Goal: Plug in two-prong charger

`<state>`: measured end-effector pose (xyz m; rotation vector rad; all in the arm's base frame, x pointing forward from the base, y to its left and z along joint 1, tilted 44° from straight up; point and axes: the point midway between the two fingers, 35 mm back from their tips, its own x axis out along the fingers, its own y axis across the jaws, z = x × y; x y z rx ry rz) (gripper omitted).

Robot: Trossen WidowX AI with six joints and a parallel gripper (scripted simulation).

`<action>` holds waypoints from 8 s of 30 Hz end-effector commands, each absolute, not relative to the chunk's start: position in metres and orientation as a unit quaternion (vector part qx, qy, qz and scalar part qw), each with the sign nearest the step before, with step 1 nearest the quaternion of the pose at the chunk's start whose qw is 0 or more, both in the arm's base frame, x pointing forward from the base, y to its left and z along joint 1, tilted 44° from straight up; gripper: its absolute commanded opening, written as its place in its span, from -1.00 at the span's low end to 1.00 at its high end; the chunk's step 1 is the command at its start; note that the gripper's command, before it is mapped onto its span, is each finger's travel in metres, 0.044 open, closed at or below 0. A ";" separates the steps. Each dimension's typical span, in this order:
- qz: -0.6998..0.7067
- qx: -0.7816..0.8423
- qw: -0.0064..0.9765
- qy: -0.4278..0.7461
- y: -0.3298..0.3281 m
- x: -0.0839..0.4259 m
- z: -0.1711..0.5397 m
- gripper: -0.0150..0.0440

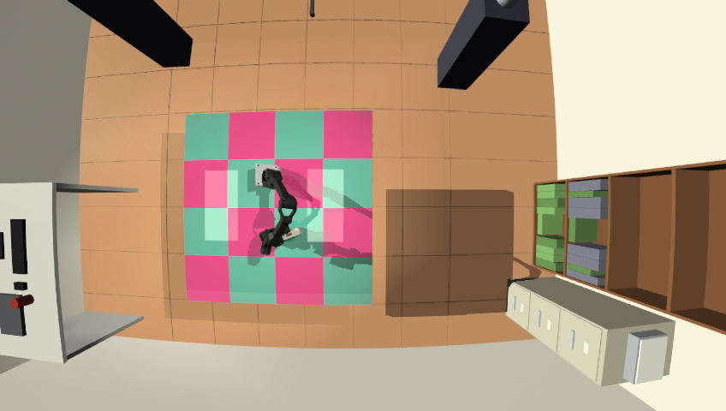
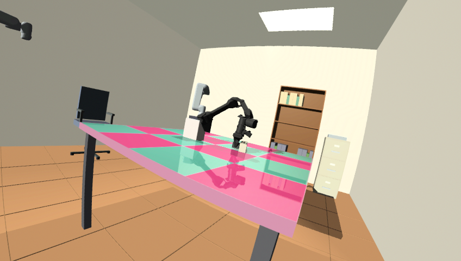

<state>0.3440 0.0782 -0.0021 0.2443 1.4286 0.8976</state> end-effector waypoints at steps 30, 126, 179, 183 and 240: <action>0.400 0.105 0.666 0.622 0.084 0.358 0.001 -0.49; 0.396 0.107 0.658 0.631 0.080 0.350 0.000 -0.49; 0.398 0.106 0.663 0.625 0.077 0.342 -0.002 1.00; 0.399 0.105 0.664 0.624 0.077 0.341 -0.002 1.00; 0.399 0.105 0.665 0.623 0.059 0.294 -0.016 1.00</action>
